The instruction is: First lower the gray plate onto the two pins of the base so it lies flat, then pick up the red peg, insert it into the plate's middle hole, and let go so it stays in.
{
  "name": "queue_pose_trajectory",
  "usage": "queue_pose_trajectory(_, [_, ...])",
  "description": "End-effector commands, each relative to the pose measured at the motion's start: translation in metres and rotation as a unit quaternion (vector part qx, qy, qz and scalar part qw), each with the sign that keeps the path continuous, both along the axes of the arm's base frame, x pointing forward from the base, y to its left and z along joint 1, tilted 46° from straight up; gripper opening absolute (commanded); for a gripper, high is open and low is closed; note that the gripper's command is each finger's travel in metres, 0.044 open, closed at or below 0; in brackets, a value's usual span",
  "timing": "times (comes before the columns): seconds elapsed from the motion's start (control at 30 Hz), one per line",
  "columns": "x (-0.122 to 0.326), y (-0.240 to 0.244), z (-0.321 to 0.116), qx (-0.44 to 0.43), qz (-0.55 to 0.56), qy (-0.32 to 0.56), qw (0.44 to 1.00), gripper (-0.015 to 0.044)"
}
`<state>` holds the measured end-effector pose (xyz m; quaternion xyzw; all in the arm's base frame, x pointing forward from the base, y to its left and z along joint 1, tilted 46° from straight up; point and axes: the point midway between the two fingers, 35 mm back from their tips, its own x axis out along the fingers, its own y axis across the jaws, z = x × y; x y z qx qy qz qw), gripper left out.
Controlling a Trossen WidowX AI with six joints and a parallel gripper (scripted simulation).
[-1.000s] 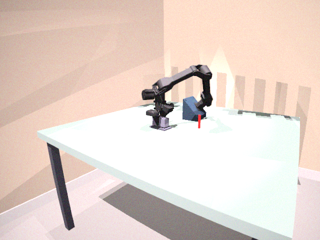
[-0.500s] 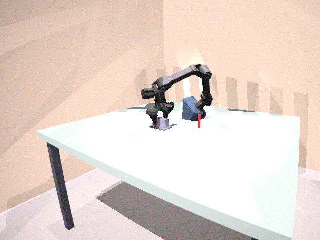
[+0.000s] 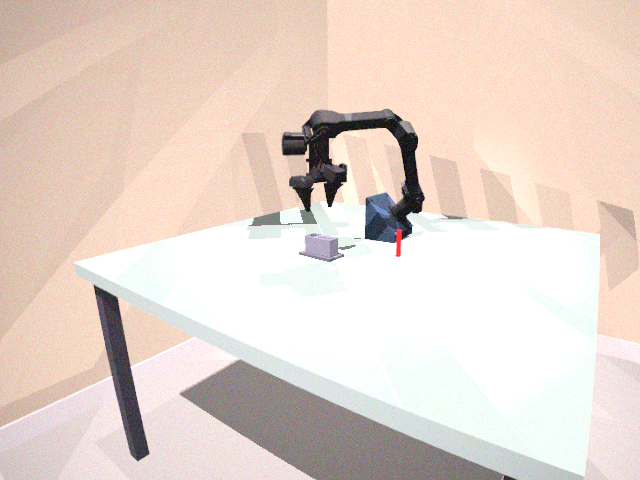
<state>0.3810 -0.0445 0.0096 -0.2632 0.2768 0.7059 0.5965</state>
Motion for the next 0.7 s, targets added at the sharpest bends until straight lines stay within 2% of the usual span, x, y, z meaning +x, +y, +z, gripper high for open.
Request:
queue_pose_trajectory(0.0, [-0.006, 0.009, 0.018, -0.016, -0.062, 0.067, 0.996, 0.0440])
queue_pose_trajectory(0.2, [-0.029, 0.035, 0.057, -0.057, -0.246, 0.249, 0.935, 0.0440])
queue_pose_trajectory(0.4, [-0.058, 0.060, 0.090, -0.093, -0.411, 0.413, 0.807, 0.0440])
queue_pose_trajectory(0.67, [-0.085, 0.078, 0.112, -0.117, -0.522, 0.524, 0.663, 0.0440])
